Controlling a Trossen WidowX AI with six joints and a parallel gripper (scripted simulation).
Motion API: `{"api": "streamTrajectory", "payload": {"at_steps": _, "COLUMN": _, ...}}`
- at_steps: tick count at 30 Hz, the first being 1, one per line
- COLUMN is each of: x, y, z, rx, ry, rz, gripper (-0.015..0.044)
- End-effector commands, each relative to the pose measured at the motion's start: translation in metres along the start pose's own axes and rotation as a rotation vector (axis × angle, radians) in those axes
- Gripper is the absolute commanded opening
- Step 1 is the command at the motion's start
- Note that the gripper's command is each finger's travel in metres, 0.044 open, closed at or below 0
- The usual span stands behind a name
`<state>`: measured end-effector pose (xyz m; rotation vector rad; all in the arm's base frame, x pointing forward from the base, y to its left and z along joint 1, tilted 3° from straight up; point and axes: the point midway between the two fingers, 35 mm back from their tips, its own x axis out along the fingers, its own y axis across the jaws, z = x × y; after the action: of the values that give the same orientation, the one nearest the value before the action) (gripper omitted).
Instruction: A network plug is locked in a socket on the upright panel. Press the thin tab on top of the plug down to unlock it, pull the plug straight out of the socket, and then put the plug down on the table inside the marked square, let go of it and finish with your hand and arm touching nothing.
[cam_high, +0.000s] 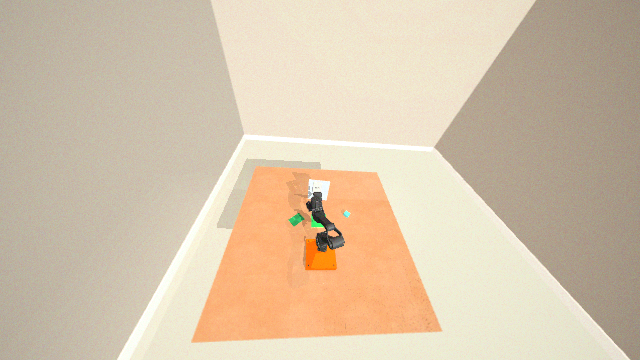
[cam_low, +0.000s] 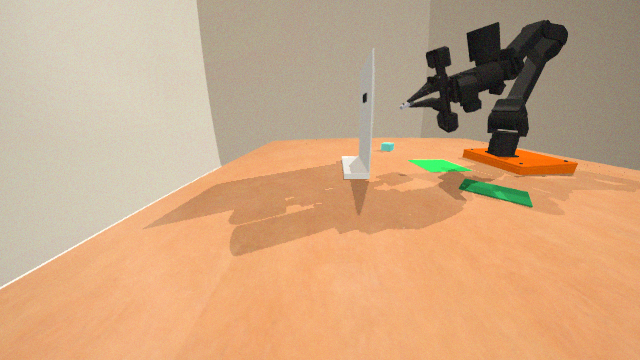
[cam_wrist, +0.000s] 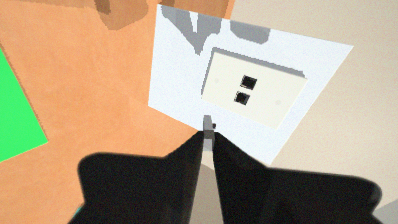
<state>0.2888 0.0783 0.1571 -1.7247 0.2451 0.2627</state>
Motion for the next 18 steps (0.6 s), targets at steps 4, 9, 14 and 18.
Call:
{"api": "streamTrajectory", "payload": {"at_steps": 4, "x": -0.004, "y": 0.014, "z": -0.005, "rx": -0.029, "ry": -0.060, "rz": 0.102, "gripper": 0.0000}}
{"api": "streamTrajectory", "payload": {"at_steps": 9, "x": -0.009, "y": 0.028, "z": -0.007, "rx": -0.039, "ry": -0.101, "rz": 0.186, "gripper": 0.0000}}
{"api": "streamTrajectory", "payload": {"at_steps": 14, "x": -0.016, "y": 0.043, "z": -0.010, "rx": -0.040, "ry": -0.143, "rz": 0.271, "gripper": 0.0000}}
{"api": "streamTrajectory", "payload": {"at_steps": 18, "x": -0.024, "y": 0.054, "z": -0.012, "rx": -0.033, "ry": -0.178, "rz": 0.340, "gripper": 0.0000}}
